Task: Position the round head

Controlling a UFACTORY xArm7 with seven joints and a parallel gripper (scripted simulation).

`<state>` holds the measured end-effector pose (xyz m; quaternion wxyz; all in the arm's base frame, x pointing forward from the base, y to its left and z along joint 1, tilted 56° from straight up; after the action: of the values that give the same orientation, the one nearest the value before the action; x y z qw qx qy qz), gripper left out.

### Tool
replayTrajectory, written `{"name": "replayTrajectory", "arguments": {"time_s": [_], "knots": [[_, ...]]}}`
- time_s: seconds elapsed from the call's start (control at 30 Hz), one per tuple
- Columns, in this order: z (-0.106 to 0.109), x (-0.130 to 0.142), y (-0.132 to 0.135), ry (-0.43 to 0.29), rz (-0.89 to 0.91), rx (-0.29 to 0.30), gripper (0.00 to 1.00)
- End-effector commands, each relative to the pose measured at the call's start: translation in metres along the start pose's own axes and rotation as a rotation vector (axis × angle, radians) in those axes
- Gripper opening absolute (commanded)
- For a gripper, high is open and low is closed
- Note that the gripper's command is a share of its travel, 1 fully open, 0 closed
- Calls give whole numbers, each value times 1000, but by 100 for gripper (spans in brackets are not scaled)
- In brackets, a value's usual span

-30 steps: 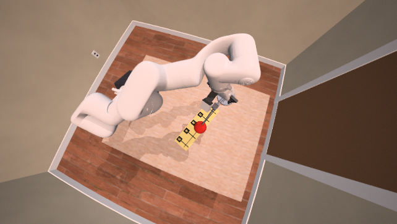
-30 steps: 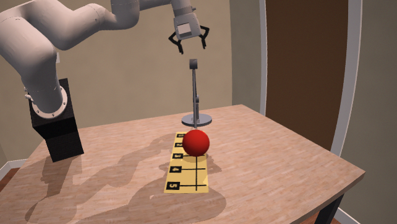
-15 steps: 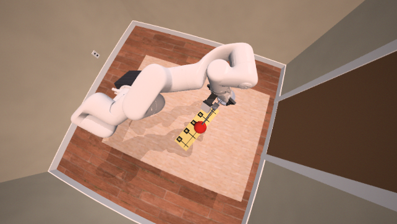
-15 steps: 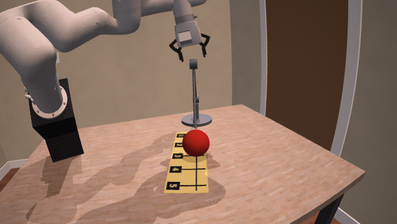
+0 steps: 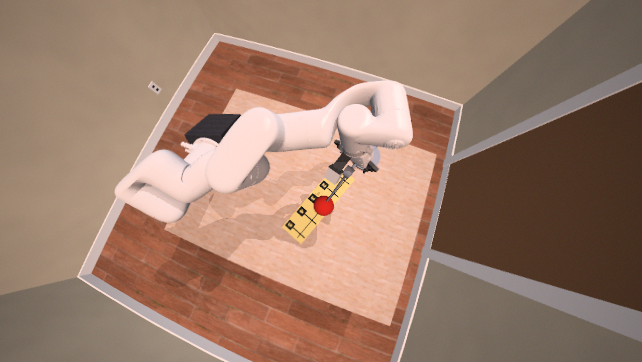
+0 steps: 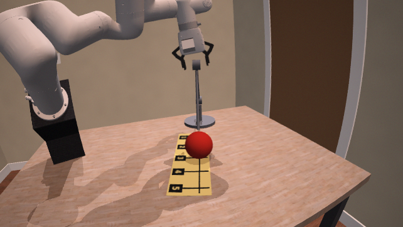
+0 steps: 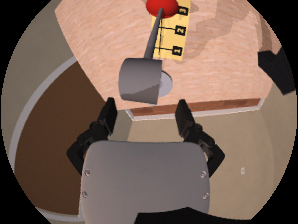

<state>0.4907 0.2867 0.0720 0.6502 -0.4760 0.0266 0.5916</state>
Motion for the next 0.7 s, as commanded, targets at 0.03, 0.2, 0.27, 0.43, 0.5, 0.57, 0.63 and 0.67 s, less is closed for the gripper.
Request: {"name": "replayTrajectory", "arguments": {"time_s": [0.03,0.2,0.27,0.43,0.5,0.57,0.63,0.67], "knots": [[-11,1,0,73,0,48,100],[-22,-1,2,86,0,57,100],[-27,-2,3,91,0,61,100],[-32,-2,4,105,0,70,100],[-33,-1,3,122,0,82,100],[-35,1,2,140,0,93,100],[-37,2,2,157,0,105,100],[-38,2,1,166,0,111,100]]}}
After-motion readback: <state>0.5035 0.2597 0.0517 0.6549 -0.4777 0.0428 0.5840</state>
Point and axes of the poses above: the point where the finger pads meet when closed, its own z axis back along the fingers, its own y axis across the jaws, x = y × z, the point moved 3 cm from there along z, back along the fingers
